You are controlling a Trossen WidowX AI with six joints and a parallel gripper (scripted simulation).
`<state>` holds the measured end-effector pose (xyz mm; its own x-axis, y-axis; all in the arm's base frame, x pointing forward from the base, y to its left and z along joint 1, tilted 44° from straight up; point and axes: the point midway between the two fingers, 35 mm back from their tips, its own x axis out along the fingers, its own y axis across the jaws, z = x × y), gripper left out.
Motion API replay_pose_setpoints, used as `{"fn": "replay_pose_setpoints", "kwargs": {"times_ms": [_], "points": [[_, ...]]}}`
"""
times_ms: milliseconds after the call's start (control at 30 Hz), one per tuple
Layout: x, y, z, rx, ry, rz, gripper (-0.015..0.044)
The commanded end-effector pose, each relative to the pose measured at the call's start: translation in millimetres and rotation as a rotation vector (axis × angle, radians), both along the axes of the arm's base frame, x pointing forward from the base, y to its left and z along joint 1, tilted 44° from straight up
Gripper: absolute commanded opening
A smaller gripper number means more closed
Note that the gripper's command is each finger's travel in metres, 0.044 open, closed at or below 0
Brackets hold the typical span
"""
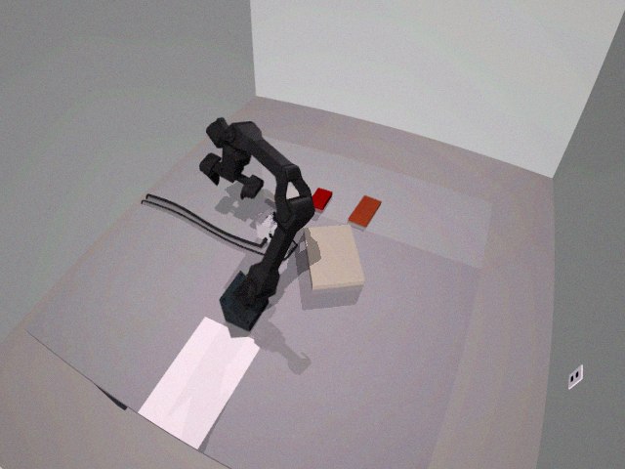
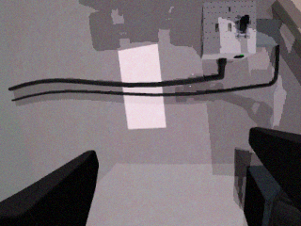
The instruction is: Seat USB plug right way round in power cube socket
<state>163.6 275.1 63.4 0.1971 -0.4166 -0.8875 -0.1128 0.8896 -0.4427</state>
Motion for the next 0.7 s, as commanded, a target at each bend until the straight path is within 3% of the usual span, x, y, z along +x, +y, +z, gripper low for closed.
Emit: {"fn": "replay_pose_setpoints", "kwargs": {"times_ms": [0, 500, 667], "points": [[58.1, -39.1, -11.9, 0.012, -0.29, -0.57, 0.044], [129.5, -123.0, -31.0, 0.025, -0.881, -1.465, 0.044], [130.9, -126.3, -32.8, 0.026, -0.911, -1.502, 0.044]]}}
